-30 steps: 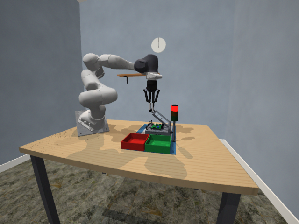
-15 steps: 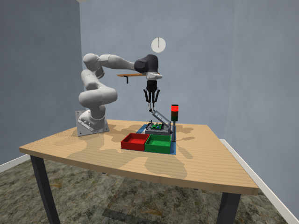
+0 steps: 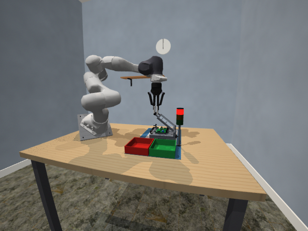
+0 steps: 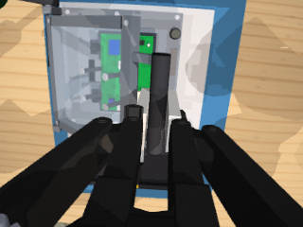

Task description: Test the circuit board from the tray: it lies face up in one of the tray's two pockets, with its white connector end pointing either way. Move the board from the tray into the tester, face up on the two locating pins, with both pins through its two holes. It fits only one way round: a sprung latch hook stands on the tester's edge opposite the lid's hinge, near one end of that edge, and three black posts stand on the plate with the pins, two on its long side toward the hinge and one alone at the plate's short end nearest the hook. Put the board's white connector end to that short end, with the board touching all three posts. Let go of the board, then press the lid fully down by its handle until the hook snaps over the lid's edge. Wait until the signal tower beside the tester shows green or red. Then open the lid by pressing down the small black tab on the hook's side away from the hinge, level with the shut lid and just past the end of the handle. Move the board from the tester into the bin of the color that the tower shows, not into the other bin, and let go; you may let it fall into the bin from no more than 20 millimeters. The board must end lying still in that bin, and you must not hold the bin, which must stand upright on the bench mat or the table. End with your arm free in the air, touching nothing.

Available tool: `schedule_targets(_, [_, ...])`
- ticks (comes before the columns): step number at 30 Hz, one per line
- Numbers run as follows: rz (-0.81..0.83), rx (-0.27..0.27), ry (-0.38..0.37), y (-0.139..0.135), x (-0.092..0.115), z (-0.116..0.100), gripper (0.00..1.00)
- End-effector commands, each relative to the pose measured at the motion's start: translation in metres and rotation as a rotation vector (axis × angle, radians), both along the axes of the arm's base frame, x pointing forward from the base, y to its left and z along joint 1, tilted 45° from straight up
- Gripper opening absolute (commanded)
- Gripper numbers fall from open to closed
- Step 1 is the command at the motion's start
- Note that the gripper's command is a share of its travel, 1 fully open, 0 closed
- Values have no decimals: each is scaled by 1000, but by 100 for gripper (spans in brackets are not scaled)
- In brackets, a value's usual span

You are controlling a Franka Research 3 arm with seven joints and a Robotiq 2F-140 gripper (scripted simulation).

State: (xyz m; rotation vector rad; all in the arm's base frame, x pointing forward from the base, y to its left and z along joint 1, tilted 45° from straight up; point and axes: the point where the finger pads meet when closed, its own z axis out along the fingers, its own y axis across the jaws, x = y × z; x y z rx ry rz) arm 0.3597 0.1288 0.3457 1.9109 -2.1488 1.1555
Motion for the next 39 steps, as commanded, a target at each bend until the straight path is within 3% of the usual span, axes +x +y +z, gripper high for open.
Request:
schedule_targets(1, [14, -4, -21, 5, 2, 9, 0])
schedule_targets(21, [14, -4, -21, 5, 2, 9, 0])
schedule_targets(22, [14, -4, -21, 5, 2, 9, 16])
schedule_targets(39, [14, -4, -21, 5, 2, 9, 16])
